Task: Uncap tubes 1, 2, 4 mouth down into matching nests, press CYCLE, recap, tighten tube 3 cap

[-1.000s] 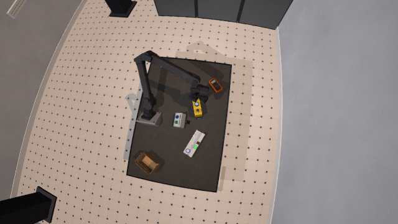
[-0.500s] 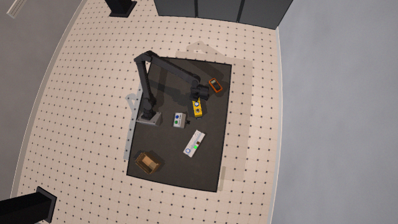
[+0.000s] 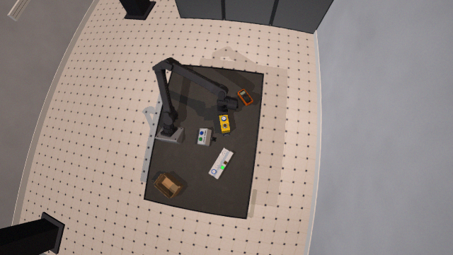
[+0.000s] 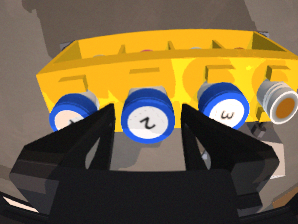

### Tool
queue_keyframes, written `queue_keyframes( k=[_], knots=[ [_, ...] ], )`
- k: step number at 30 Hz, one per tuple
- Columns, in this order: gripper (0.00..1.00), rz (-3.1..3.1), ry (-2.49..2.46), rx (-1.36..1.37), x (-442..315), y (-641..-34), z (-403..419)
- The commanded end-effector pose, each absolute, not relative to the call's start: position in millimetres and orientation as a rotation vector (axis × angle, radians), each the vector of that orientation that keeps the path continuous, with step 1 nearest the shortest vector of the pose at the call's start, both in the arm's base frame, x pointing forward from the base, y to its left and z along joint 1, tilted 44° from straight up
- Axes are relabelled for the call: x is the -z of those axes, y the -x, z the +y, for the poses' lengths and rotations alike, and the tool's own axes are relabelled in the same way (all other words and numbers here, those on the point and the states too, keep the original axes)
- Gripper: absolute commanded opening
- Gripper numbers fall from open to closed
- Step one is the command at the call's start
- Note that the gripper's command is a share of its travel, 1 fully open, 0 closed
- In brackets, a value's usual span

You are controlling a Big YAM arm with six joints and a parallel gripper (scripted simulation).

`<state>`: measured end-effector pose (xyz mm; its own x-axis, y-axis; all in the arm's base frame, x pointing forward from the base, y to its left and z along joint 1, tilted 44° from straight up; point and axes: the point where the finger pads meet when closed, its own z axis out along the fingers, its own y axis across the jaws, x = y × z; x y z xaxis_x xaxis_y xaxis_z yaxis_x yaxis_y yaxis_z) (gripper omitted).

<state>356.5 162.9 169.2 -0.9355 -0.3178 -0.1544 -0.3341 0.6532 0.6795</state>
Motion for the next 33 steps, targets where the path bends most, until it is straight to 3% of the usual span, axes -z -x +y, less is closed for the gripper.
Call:
queue_keyframes(
  k=[1, 4, 5, 19, 33],
  knots=[
    [0.49, 2.748, 0.729, -1.151, -183.3, -364.4, 172.4],
    [0.49, 2.751, 0.728, -1.153, -182.2, -362.9, 172.1],
    [0.00, 2.759, 0.690, -1.149, -178.4, -363.2, 165.5],
    [0.00, 2.759, 0.690, -1.149, -178.4, -363.2, 165.5],
    [0.00, 2.993, 0.142, -1.209, -177.3, -361.4, 172.2]
  ],
)
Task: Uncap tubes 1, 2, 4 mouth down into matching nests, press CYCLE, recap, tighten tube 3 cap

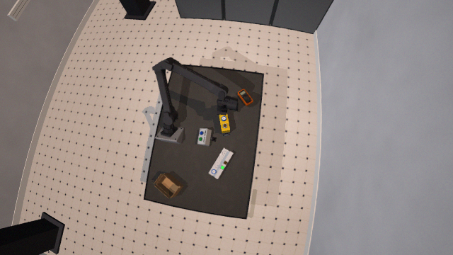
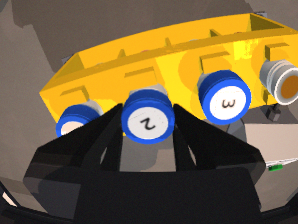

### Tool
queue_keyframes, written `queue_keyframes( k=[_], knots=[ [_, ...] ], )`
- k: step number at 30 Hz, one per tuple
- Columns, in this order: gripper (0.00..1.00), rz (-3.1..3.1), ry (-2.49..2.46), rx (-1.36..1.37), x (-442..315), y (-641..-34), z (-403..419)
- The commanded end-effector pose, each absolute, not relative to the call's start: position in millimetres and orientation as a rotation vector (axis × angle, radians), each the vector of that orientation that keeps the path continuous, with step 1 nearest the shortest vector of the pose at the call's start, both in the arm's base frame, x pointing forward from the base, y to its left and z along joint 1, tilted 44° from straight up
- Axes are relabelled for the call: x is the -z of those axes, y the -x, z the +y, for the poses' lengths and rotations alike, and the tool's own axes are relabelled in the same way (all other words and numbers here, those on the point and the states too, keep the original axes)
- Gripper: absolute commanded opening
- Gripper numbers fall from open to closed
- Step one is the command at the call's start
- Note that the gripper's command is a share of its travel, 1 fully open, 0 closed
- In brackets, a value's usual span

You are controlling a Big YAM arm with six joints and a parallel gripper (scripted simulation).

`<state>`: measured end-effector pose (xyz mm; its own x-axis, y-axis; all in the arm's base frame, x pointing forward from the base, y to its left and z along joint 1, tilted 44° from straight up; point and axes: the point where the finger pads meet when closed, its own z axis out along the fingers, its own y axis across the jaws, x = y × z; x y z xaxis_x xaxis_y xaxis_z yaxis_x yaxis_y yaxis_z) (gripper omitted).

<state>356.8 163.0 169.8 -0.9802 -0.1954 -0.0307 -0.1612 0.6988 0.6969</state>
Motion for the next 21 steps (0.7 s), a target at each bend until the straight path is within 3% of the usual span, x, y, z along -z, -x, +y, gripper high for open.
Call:
queue_keyframes(
  k=[1, 9, 19, 20, 21],
  knots=[
    [0.00, -2.819, -0.087, 1.135, -177.0, -361.3, 172.2],
    [0.00, -2.725, 0.280, 1.073, -174.7, -360.8, 172.4],
    [0.00, -2.695, 0.401, 1.059, -177.5, -363.1, 166.2],
    [0.49, -2.695, 0.401, 1.059, -177.5, -363.1, 166.2],
    [0.49, -2.695, 0.401, 1.059, -177.5, -363.1, 166.2]
  ],
)
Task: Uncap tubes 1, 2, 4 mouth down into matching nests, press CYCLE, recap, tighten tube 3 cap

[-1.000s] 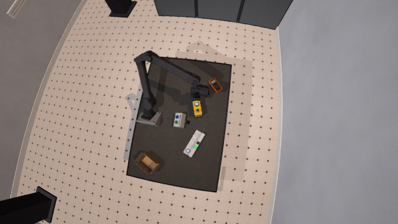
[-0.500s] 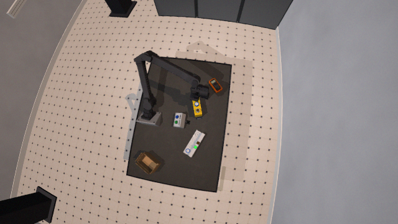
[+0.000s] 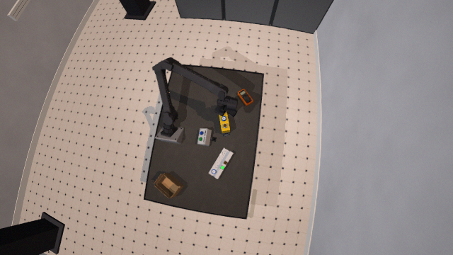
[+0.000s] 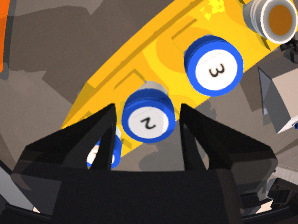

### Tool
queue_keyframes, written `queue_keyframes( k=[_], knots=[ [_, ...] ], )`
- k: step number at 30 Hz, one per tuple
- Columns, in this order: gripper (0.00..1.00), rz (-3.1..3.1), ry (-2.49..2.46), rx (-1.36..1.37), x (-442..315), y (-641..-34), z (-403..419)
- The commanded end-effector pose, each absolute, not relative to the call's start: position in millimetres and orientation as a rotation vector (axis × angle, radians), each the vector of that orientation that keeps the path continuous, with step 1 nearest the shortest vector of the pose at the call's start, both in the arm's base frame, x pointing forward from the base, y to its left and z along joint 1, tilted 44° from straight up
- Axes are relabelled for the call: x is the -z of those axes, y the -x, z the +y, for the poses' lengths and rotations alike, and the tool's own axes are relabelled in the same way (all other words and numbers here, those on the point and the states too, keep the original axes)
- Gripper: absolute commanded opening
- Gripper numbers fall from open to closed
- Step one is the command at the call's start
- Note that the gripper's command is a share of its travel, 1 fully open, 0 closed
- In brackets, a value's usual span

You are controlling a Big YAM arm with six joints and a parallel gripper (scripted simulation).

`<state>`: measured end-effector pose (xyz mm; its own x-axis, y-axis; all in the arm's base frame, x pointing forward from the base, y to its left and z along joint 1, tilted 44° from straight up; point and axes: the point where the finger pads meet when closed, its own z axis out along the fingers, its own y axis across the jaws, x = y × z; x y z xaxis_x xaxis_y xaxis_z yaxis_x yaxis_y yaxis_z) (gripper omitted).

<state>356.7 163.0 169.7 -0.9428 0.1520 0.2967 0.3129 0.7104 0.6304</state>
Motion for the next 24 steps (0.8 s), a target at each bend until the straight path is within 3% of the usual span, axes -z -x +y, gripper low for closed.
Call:
queue_keyframes(
  k=[1, 11, 24],
  knots=[
    [0.49, -2.695, 0.401, 1.059, -177.5, -363.1, 166.2],
    [0.49, -2.695, 0.401, 1.059, -177.5, -363.1, 166.3],
    [0.49, -2.844, -0.244, 1.158, -179.7, -361.8, 172.1]
  ],
)
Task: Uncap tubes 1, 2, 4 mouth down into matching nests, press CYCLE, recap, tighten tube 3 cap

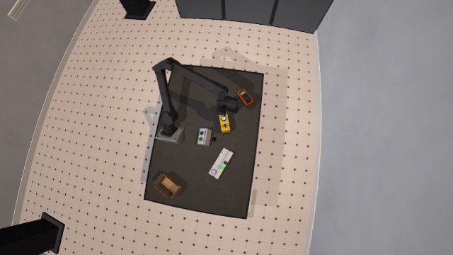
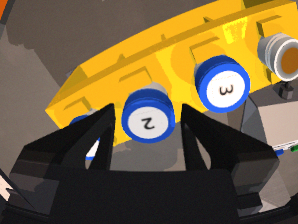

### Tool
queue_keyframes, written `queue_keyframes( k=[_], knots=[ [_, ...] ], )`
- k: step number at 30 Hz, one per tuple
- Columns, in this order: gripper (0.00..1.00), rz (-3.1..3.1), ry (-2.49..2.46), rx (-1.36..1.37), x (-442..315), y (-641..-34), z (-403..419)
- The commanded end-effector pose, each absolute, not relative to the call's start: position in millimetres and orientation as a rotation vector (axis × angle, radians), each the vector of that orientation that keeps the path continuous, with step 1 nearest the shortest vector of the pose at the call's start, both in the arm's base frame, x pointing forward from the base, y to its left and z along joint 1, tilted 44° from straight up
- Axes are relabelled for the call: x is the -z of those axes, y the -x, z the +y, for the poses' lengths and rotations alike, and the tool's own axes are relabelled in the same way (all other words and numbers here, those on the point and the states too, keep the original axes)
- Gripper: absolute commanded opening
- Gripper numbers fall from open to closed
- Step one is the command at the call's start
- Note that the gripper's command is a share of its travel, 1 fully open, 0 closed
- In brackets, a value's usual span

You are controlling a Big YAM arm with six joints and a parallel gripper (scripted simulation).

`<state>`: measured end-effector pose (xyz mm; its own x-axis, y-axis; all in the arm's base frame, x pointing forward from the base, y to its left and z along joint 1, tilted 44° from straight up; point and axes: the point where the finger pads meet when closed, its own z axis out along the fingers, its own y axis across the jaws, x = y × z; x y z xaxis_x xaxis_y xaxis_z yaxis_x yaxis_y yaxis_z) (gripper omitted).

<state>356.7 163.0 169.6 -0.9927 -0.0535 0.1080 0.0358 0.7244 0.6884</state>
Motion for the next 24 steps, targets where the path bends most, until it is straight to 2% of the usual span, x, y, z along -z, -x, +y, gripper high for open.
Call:
queue_keyframes(
  k=[1, 24],
  knots=[
    [0.49, -2.853, -0.303, 1.165, -179.4, -361.7, 172.2],
    [0.49, -2.752, -1.594, 1.214, -178.6, -359.3, 171.7]
  ],
)
